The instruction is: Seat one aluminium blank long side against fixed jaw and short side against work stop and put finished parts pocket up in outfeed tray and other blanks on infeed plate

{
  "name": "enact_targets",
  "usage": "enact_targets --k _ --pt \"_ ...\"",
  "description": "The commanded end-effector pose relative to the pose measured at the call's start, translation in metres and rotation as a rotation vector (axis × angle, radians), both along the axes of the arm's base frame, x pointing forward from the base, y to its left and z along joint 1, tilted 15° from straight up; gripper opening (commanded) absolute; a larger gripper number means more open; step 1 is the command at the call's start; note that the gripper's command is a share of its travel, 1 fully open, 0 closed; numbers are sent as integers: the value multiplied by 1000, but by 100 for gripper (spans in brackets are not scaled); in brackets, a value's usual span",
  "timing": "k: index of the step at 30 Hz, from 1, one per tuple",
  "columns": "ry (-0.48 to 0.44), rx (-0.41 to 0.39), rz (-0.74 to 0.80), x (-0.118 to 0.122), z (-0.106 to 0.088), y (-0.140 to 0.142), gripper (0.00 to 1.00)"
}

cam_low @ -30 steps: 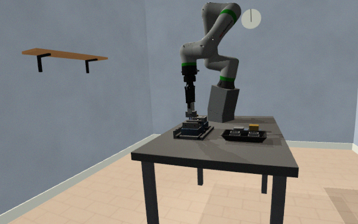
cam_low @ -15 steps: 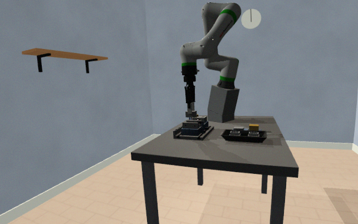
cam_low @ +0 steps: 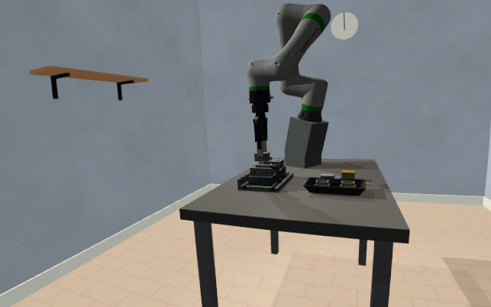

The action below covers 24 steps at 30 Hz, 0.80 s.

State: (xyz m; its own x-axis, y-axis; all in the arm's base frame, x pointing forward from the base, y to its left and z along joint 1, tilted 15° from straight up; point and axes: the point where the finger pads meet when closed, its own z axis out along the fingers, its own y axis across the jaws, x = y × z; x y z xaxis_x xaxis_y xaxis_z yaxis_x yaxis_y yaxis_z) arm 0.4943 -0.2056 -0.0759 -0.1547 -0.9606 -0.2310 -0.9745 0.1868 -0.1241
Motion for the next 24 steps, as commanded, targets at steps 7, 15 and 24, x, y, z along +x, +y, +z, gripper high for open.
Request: enact_targets --k 7,15,24 --pt "0 0 0 1 -4 1 0" --pt "0 0 0 2 -8 1 0" --pt "0 0 0 3 -14 3 0"
